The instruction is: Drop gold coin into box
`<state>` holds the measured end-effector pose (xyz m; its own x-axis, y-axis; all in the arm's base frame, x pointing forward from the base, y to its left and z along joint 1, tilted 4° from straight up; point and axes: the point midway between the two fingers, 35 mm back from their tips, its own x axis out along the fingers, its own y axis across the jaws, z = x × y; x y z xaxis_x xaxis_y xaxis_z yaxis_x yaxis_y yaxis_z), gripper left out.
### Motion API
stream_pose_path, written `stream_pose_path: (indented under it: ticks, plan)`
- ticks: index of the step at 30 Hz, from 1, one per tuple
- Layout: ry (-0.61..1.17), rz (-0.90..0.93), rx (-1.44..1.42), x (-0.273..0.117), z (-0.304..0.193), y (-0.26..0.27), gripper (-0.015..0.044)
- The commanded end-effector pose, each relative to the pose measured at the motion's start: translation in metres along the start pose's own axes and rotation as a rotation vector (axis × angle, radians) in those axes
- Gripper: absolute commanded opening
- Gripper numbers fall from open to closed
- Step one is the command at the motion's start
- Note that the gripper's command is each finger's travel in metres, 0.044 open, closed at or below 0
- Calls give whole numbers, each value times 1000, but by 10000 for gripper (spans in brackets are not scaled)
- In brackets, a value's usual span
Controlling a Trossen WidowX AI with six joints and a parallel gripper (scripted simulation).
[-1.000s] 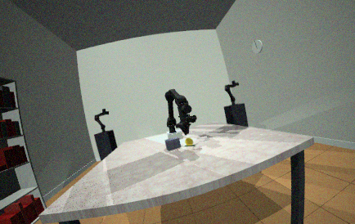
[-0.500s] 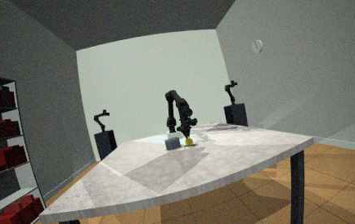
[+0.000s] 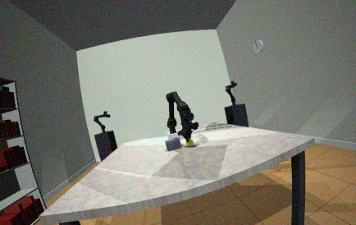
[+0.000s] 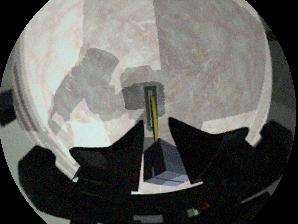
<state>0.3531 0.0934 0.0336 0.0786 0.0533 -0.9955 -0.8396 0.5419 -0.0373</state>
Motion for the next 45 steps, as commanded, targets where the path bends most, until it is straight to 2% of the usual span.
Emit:
stream_pose_path:
  ticks: [1, 18, 24, 33, 45]
  plan:
    - [-1, 5, 6, 7, 0, 1, 161]
    - [-1, 5, 6, 32, -1, 3, 161]
    - [-1, 5, 6, 32, -1, 3, 3]
    - [-1, 5, 6, 31, -1, 3, 0]
    - [-1, 5, 6, 2, 2, 0, 0]
